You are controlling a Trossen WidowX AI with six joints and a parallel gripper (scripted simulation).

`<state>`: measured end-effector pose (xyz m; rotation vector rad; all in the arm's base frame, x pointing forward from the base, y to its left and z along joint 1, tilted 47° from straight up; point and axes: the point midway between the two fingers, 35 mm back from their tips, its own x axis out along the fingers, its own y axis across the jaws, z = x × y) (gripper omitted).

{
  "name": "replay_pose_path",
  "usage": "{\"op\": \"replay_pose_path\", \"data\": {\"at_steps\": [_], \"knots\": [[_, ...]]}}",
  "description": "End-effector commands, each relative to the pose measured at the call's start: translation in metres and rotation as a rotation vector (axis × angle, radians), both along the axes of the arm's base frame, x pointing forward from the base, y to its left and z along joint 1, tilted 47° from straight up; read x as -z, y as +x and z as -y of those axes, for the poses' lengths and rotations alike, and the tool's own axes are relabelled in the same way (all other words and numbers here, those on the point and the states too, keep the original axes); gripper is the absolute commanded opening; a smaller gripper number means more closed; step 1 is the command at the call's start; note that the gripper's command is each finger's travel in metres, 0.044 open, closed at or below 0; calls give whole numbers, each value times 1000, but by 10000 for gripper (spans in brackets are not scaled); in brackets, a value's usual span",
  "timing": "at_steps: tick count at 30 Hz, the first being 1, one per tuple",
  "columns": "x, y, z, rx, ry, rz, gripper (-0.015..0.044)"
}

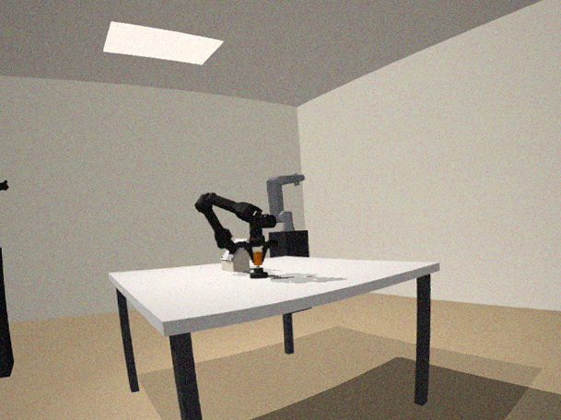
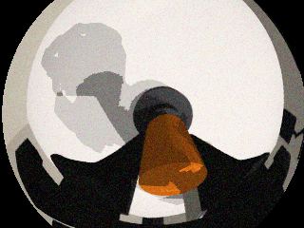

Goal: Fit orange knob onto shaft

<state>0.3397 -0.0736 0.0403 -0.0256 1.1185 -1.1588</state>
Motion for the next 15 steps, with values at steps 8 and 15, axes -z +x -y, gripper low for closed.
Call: {"op": "replay_pose_path", "data": {"at_steps": [8,15], "knots": [[5,-1,5,-2,-4,1,0],[9,-1,9,-2,-4,1,0]]}}
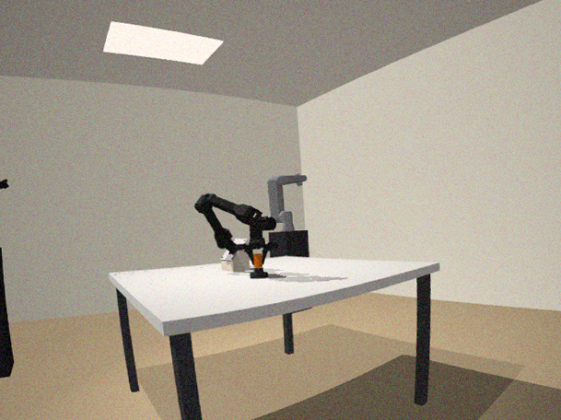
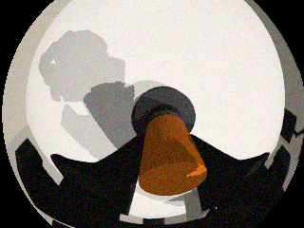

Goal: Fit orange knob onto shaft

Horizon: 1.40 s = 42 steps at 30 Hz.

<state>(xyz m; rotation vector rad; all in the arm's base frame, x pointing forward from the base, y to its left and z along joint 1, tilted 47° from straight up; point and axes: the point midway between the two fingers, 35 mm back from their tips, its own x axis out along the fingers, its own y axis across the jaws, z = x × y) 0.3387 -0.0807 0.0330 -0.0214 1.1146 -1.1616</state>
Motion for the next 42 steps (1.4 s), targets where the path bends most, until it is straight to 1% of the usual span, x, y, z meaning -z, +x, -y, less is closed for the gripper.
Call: {"op": "replay_pose_path", "data": {"at_steps": [1,12,29,38,40,42], "knots": [[2,0,3,-5,-4,-3,0],[3,0,3,0,0,0,0],[3,0,3,0,0,0,440],[1,1,1,-1,1,0,440],[-13,5,-16,-6,10,4,440],[-34,7,-40,-6,12,3,440]]}}
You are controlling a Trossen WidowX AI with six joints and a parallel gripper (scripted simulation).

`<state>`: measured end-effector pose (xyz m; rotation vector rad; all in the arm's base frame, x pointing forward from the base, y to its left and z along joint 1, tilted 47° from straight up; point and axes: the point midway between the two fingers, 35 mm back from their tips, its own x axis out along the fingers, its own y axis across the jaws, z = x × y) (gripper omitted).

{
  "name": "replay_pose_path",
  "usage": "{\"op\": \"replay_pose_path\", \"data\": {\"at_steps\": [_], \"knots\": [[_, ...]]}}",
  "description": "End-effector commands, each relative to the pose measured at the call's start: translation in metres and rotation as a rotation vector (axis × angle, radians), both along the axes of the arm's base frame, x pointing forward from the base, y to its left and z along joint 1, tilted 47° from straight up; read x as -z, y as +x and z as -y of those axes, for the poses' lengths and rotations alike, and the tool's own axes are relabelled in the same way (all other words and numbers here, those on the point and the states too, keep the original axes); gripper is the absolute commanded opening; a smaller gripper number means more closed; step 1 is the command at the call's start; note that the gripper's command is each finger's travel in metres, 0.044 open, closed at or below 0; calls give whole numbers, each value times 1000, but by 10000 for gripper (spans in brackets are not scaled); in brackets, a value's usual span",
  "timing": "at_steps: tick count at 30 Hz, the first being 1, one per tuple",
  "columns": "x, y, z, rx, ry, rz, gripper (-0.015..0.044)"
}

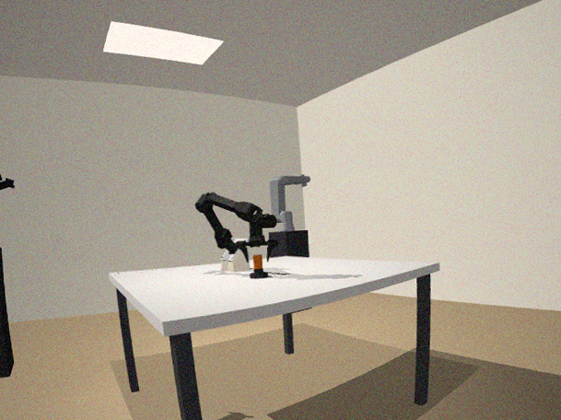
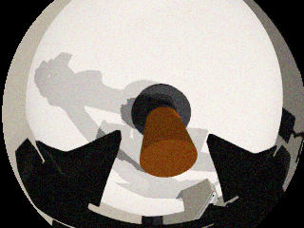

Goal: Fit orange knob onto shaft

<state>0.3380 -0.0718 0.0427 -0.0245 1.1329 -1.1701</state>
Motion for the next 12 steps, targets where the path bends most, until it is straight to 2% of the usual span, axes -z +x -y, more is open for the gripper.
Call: {"op": "replay_pose_path", "data": {"at_steps": [1,4,12], "knots": [[-36,7,-43,-13,7,19,440],[-52,4,-59,-10,1,16,440],[-51,8,-59,-10,1,16,440]]}}
